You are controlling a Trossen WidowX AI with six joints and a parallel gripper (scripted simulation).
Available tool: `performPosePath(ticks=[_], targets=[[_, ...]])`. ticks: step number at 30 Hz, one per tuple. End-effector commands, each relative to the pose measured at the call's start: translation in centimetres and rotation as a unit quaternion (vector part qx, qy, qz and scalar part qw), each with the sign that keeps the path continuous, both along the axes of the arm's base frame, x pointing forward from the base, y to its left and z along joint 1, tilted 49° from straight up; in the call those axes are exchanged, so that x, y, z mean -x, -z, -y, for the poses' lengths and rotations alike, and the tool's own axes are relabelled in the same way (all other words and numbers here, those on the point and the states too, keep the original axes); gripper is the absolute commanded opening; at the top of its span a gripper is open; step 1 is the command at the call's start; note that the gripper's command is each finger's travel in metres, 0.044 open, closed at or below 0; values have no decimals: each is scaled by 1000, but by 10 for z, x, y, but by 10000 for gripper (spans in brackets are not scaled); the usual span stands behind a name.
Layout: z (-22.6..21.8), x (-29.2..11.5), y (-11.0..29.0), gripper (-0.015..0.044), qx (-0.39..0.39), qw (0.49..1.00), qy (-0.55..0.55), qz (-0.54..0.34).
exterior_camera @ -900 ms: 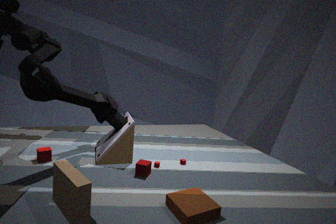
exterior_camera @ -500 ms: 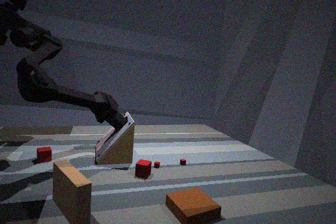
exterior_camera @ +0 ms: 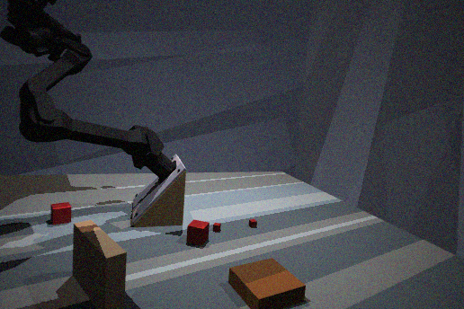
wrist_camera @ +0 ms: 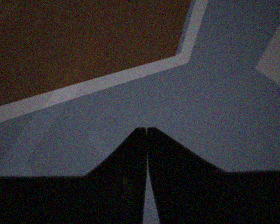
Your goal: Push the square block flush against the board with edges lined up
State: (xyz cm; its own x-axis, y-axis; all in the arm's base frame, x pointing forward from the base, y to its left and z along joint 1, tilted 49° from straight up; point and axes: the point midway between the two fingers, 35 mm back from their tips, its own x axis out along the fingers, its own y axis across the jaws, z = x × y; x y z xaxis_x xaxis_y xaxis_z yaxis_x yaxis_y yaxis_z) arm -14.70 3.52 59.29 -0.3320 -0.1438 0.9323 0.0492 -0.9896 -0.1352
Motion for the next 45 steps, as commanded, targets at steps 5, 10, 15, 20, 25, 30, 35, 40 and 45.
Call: performPosePath(ticks=[5, 10, 15, 20, 25, 30, 35, 40, 45], targets=[[-63, 28, 4, 0, 87, 993, 65, 56], [-86, 31, 12, 0, 97, 986, 114, 76], [-114, 34, 17, 0, 132, 976, 144, 93], [-152, 32, 26, 0, 186, 960, 181, 110], [-192, 24, 36, 0, 242, 938, 219, 120], [-230, 10, 49, 0, 298, 911, 257, 125], [-265, -10, 63, 0, 353, 880, 294, 125], [-295, -36, 79, 0, 400, 845, 336, 120], [-320, -66, 96, 0, 445, 806, 375, 110]])
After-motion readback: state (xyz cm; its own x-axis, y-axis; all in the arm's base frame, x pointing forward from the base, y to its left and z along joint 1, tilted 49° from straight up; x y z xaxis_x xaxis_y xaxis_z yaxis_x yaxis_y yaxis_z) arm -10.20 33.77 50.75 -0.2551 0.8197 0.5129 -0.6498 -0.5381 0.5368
